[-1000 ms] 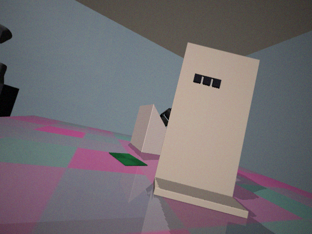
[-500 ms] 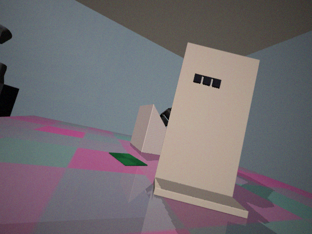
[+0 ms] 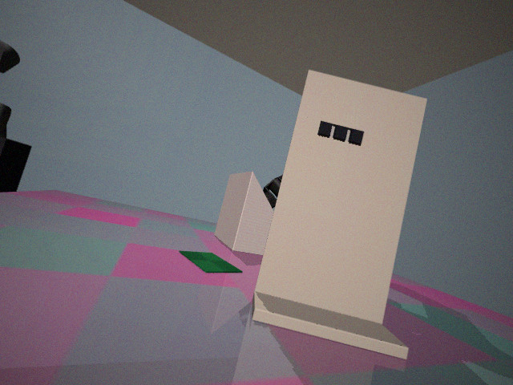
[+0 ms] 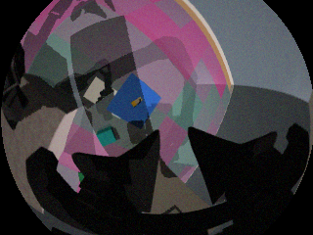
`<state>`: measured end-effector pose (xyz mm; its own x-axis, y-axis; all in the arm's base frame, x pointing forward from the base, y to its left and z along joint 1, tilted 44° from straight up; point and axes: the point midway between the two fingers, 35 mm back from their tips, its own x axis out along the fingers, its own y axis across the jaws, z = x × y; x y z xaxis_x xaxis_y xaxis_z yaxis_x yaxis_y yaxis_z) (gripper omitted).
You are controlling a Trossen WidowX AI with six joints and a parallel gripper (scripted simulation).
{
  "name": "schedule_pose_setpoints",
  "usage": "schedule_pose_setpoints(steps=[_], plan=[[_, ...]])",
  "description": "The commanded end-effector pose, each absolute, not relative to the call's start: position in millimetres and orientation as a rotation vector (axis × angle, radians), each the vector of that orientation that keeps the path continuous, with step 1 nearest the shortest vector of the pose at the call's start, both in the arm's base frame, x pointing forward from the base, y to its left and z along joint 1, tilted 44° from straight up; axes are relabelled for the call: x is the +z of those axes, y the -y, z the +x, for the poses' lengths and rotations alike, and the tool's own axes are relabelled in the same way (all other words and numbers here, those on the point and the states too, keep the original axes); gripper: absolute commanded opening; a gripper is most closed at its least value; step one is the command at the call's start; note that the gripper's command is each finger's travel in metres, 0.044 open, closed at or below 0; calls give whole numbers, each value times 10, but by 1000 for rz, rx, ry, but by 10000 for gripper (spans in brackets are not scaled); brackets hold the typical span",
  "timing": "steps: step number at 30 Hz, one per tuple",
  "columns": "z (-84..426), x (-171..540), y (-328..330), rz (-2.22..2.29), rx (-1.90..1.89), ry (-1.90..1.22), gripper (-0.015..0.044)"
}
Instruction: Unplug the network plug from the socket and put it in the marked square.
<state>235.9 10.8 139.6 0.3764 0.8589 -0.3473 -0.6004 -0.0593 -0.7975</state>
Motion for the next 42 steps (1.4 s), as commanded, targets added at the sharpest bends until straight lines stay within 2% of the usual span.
schedule_pose_setpoints(steps=[1, 11, 22, 42], plan=[[2347, 1517, -28, -1104, 1217, 281, 156], [2285, 1782, 136, -1084, 1210, 233, 156], [2285, 1782, 136, -1084, 1210, 233, 440], [2285, 1782, 136, -1084, 1210, 233, 440]])
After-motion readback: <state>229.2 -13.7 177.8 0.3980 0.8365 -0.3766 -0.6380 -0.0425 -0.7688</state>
